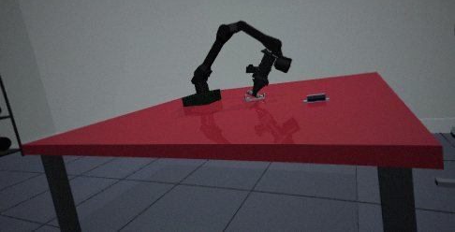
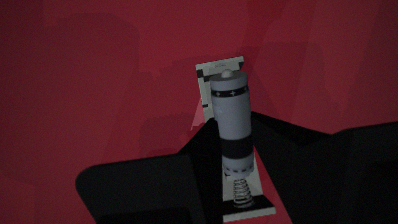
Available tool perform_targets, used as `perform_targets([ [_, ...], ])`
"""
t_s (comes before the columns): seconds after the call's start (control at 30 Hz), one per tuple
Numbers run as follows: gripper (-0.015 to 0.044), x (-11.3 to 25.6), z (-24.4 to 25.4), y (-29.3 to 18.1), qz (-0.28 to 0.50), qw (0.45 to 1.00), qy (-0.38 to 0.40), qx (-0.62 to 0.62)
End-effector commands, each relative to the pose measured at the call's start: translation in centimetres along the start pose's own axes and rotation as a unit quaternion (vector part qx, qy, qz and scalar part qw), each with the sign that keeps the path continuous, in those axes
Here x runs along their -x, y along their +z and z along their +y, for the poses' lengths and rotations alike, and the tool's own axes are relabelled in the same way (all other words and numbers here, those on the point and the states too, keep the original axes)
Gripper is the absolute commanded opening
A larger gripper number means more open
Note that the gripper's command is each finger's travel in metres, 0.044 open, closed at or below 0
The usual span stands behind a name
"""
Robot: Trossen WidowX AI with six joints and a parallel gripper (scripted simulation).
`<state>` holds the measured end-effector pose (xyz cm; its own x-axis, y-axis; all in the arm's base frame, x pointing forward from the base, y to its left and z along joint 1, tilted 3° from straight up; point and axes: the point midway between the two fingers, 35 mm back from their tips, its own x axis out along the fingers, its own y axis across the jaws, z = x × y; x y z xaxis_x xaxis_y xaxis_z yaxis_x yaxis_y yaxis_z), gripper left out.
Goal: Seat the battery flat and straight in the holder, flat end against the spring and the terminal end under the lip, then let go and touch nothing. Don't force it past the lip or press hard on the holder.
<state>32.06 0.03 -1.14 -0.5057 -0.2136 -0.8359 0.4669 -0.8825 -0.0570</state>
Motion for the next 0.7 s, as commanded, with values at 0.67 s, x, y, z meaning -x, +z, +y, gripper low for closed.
perform_targets([
  [0.67, 0.0064, 0.62, 0.10, -0.95, 0.016, 1.000, -0.007, -0.003],
])
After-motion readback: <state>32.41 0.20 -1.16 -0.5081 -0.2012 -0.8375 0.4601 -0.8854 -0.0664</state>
